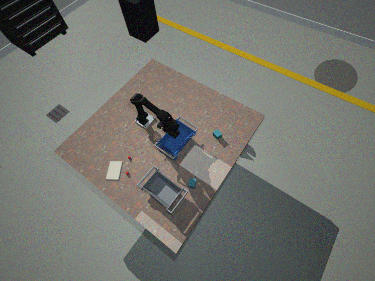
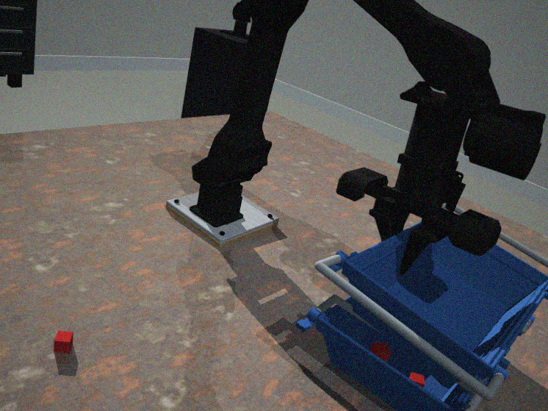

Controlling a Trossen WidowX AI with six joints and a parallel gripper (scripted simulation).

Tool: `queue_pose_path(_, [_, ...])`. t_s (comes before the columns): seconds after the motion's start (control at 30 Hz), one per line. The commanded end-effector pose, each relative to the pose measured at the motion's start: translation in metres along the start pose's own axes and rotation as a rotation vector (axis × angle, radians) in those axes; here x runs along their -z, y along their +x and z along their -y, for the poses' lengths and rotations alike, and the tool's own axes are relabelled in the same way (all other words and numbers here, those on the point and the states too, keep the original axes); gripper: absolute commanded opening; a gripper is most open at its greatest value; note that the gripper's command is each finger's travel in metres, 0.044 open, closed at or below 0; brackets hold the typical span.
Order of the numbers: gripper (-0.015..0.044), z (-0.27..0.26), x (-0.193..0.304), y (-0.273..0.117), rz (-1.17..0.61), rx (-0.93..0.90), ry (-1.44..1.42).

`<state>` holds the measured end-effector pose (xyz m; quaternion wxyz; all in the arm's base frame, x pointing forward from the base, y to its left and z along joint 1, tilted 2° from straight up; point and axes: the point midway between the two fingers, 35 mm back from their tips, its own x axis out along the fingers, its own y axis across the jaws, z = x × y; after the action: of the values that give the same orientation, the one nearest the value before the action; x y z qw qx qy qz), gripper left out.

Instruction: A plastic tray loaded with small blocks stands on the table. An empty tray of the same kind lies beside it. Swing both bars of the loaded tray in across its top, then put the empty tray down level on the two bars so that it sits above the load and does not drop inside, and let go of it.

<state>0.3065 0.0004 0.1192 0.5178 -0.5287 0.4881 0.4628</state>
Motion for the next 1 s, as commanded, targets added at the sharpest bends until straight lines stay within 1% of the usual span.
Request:
queue_pose_path(0.0, [0.0000, -0.012, -0.001, 0.010, 0.001, -0.056, -0.006])
queue_pose_path(0.33, [0.0000, -0.012, -0.001, 0.010, 0.001, -0.056, -0.006])
queue_pose_path(0.37, [0.0000, -0.002, 0.000, 0.001, 0.000, -0.007, -0.001])
queue_pose_path(0.47, [0.0000, -0.012, -0.001, 0.010, 0.001, -0.056, -0.006])
queue_pose_path(0.63, [0.0000, -0.012, -0.001, 0.010, 0.001, -0.056, -0.006])
queue_pose_path(0.97, [0.0147, -0.012, -0.001, 0.010, 0.001, -0.056, -0.006])
